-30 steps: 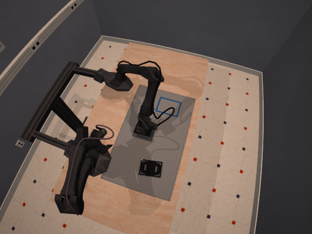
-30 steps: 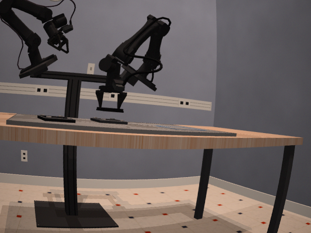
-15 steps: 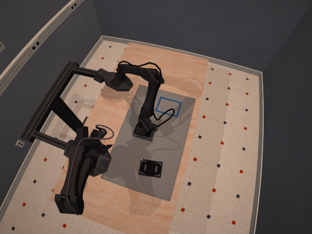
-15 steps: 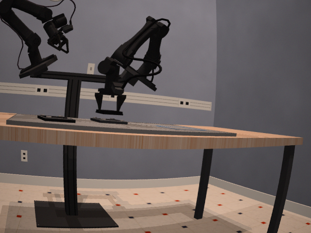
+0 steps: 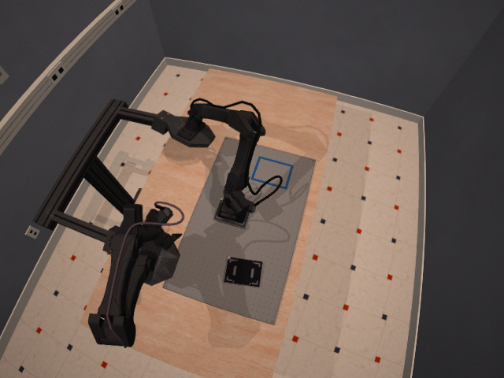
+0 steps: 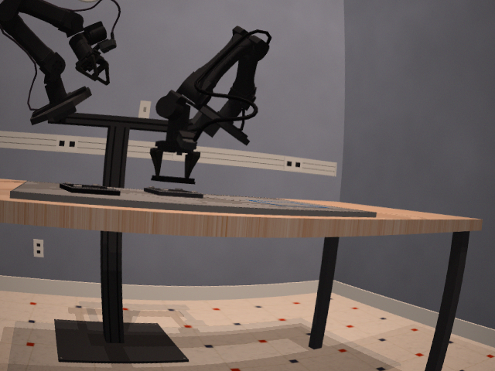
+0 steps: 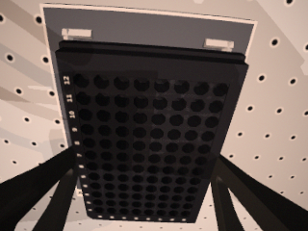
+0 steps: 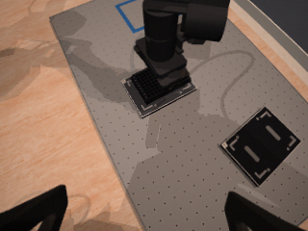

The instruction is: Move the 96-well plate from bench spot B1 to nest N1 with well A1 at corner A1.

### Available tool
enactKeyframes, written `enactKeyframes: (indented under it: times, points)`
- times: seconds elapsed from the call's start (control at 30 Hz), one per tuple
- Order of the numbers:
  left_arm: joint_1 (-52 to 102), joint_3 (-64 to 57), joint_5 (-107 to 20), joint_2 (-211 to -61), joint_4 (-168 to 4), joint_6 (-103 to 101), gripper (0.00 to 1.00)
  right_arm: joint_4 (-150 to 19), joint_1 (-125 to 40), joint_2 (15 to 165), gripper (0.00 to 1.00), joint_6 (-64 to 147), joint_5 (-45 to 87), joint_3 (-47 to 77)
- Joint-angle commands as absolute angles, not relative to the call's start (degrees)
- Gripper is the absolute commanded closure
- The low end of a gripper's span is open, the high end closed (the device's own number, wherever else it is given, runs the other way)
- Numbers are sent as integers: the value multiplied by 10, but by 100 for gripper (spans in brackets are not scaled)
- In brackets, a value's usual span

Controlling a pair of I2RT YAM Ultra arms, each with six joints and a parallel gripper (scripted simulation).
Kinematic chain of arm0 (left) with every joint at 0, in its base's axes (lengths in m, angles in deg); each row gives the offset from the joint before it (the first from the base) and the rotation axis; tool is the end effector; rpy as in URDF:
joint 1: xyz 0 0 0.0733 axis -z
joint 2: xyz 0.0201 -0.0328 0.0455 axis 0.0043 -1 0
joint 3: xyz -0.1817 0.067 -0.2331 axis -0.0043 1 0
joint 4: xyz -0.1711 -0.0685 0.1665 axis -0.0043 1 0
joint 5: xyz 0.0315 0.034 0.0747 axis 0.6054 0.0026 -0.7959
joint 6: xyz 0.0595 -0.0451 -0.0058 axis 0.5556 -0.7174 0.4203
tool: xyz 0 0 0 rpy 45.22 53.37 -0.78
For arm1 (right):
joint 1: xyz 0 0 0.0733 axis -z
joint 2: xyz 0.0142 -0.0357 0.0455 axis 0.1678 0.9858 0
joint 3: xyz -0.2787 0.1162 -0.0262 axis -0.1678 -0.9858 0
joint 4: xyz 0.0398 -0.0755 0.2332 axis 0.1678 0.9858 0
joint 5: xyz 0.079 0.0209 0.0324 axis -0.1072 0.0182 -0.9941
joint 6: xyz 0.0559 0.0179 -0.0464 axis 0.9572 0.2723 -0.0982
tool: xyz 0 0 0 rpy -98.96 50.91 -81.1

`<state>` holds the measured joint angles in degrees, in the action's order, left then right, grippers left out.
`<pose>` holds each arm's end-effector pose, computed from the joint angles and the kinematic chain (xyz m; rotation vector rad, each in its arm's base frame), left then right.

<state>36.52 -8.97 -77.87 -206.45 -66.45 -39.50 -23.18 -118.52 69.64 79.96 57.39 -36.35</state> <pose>0.3357 -0.2040 -0.0872 -0.0732 2.7680 0.6758 -0.0034 0.1096 0.1476 -1.4896 2.1249 -0.1882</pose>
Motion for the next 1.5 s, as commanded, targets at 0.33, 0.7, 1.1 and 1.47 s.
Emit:
enactKeyframes:
  times: [0.33,0.7,1.1,1.47]
  points:
    - [366,-112,-780,-2075,-670,-384,21,-228,-1194,686,0,805,588,-360]
    - [342,-124,-781,-2114,-712,-361,21,-228,-1194,686,0,805,588,-360]
    - [358,-116,-780,-2092,-681,-377,21,-228,-1194,686,0,805,588,-360]
    - [368,-95,-775,-2076,-665,-388,0,-228,-1194,686,0,805,588,-360]
